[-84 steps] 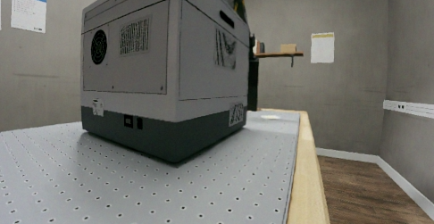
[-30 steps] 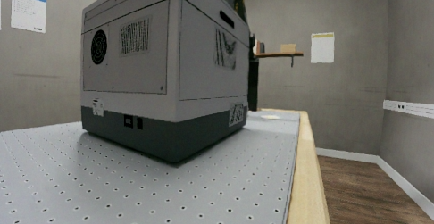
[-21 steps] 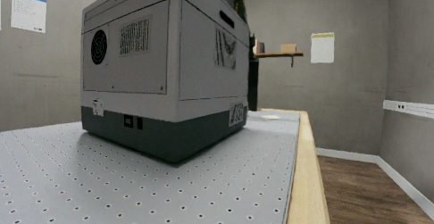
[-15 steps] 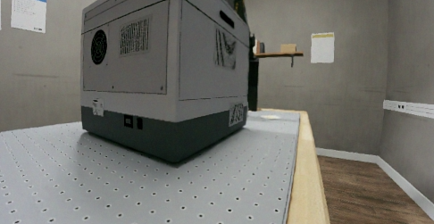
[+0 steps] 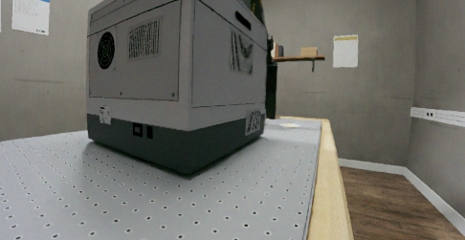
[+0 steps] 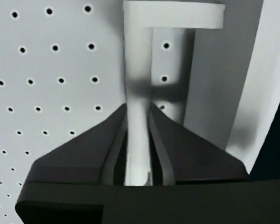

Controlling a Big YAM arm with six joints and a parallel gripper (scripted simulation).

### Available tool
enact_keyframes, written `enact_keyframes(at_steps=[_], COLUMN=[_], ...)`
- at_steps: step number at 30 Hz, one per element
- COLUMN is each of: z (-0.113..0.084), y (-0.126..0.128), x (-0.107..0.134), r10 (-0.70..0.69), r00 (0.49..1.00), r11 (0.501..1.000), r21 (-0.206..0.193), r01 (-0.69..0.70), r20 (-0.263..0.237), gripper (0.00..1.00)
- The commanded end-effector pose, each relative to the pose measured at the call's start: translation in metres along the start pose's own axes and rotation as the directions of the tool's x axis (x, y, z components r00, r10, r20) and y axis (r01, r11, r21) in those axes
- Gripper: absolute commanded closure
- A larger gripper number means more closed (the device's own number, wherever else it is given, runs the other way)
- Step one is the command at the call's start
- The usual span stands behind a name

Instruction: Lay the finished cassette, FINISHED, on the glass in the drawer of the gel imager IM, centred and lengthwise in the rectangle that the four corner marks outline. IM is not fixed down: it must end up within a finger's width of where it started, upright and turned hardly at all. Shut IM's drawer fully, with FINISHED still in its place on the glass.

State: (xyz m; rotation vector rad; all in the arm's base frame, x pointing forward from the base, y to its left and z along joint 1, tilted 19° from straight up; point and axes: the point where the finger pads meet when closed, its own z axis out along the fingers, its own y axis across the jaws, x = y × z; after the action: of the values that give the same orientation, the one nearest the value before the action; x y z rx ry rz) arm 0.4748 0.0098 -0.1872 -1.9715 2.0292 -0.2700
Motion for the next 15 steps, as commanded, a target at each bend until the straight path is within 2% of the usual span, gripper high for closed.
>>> enact_keyframes(at_steps=[1,5,7,12,15], z=[0.002,0.002,0.003,0.004,0.003], y=[0.023,0.023,0.023,0.033,0.039], x=[-0.002,-0.002,-0.002,-0.003,-0.003], r10=[0.003,0.003,0.002,0.002,0.004], r00=[1.000,1.000,1.000,1.000,1.000], r11=[0.999,0.999,1.000,0.999,0.998], r21=[-0.044,-0.044,-0.030,-0.036,-0.058], r01=[-0.003,-0.003,-0.002,-0.002,-0.004], r20=[-0.001,-0.001,0.000,0.000,-0.001], gripper=[0.93,0.93,0.93,0.93,0.93])
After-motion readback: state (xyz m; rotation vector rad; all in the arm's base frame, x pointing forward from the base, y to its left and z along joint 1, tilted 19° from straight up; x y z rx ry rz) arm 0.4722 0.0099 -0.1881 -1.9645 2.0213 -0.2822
